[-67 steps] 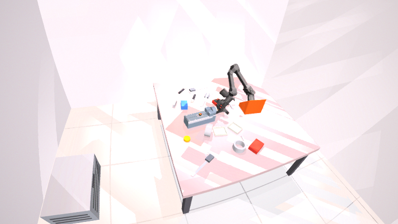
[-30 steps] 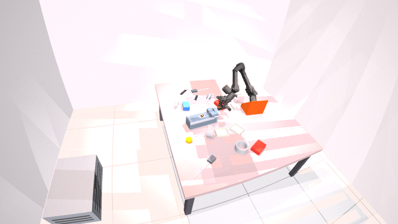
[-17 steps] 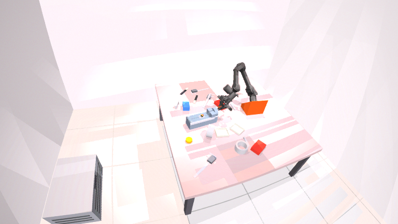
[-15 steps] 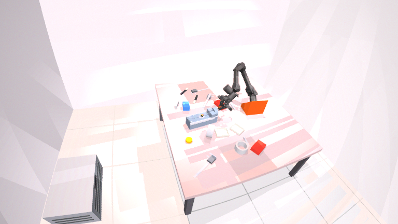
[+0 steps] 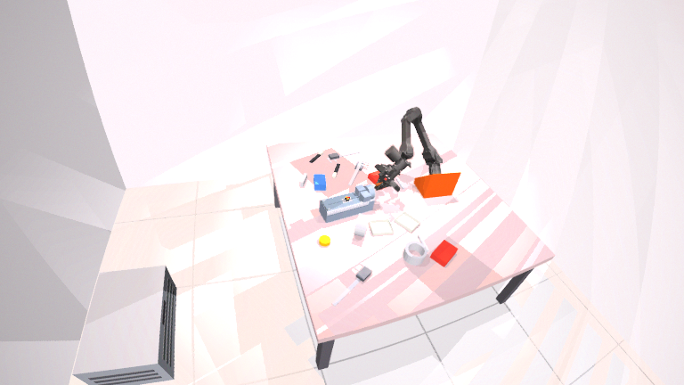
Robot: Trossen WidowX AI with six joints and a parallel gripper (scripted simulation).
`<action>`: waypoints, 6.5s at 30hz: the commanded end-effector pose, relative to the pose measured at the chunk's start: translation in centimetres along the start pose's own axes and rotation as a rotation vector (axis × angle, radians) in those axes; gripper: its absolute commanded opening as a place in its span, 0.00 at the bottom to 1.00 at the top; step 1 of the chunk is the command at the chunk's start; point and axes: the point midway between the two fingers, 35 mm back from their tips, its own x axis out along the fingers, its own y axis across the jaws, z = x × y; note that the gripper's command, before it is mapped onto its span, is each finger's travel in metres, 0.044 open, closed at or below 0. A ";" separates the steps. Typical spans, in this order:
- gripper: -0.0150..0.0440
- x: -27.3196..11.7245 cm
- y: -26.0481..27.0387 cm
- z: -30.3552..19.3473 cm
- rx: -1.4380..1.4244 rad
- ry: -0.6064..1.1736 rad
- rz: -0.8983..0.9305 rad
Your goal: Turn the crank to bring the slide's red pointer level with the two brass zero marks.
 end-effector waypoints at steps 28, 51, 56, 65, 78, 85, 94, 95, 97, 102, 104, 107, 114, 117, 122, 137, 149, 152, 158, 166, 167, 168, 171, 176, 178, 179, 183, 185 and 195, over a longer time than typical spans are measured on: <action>0.25 -0.1 1.7 0.0 -0.014 -0.008 0.019; 0.25 0.2 2.4 -0.2 -0.014 -0.008 0.020; 0.25 0.1 1.6 -0.1 -0.002 -0.009 -0.004; 0.39 0.1 1.6 -0.1 -0.002 -0.009 -0.004; 0.97 0.1 1.6 -0.1 -0.002 -0.009 -0.004; 1.00 -1.2 1.7 1.5 -0.001 -0.008 -0.002; 1.00 -3.6 1.6 3.6 0.000 -0.008 -0.003; 1.00 -3.8 1.6 3.8 -0.001 -0.008 -0.002; 1.00 -4.6 1.8 4.8 -0.002 -0.007 0.001; 1.00 -7.2 1.9 7.2 -0.007 -0.006 0.006; 1.00 -7.5 1.9 7.4 -0.007 -0.007 0.006; 1.00 -7.0 1.8 8.0 -0.002 -0.002 -0.001; 1.00 -4.9 1.2 10.6 0.025 0.020 -0.032; 1.00 -4.1 1.0 11.7 0.037 0.028 -0.041; 1.00 -2.6 0.8 13.4 0.056 0.042 -0.058; 1.00 1.4 0.3 16.2 0.100 0.072 -0.095; 1.00 5.5 0.3 12.3 0.099 0.072 -0.097; 1.00 5.5 0.3 12.3 0.099 0.072 -0.097; 1.00 5.5 0.3 12.3 0.099 0.072 -0.097; 1.00 5.2 0.3 12.6 0.100 0.072 -0.097; 1.00 4.8 0.3 13.1 0.100 0.073 -0.097; 1.00 4.2 0.3 13.7 0.101 0.073 -0.097; 1.00 2.5 0.3 15.4 0.103 0.073 -0.098; 1.00 1.0 0.2 16.5 0.103 0.072 -0.098; 1.00 0.6 0.3 16.2 0.098 0.068 -0.093; 1.00 0.2 0.3 16.0 0.094 0.065 -0.088; 1.00 -1.1 0.5 14.9 0.077 0.053 -0.071; 1.00 -1.8 0.6 14.4 0.069 0.048 -0.062; 1.00 -5.0 1.1 11.1 0.028 0.019 -0.018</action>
